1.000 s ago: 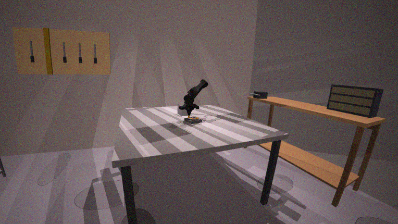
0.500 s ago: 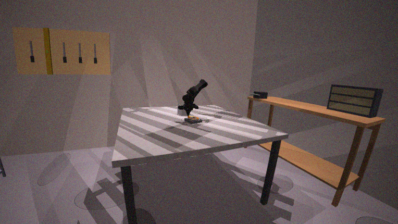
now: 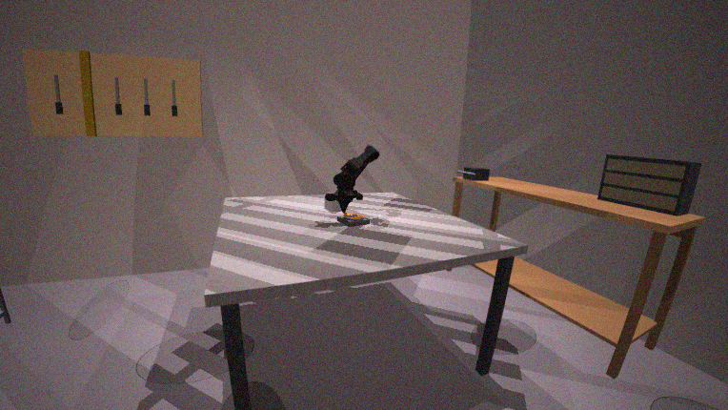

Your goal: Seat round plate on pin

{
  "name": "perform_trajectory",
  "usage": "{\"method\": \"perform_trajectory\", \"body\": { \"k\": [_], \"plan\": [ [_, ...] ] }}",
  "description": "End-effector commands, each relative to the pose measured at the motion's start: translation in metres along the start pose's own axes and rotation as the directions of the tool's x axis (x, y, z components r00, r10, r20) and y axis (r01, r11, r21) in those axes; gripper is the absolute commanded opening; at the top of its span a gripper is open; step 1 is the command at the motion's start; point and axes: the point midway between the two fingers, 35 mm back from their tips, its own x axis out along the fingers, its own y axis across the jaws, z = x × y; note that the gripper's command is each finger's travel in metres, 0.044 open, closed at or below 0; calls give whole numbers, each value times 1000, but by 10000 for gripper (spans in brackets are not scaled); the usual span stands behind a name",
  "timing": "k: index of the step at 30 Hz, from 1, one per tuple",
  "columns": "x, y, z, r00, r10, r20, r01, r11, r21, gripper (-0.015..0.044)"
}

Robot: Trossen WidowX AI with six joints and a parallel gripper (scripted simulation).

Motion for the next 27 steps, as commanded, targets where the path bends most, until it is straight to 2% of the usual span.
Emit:
{"method": "perform_trajectory", "body": {
  "k": [1, 18, 27],
  "plan": [
    [1, 0, 3, 1000, 4, -1, -4, 1000, 3, 0],
    [2, -1, 12, 1000, 4, 0, -4, 1000, 3, 0],
    [-39, -1, 11, 1000, 2, -1, -2, 1000, 3, 0]
  ]
}}
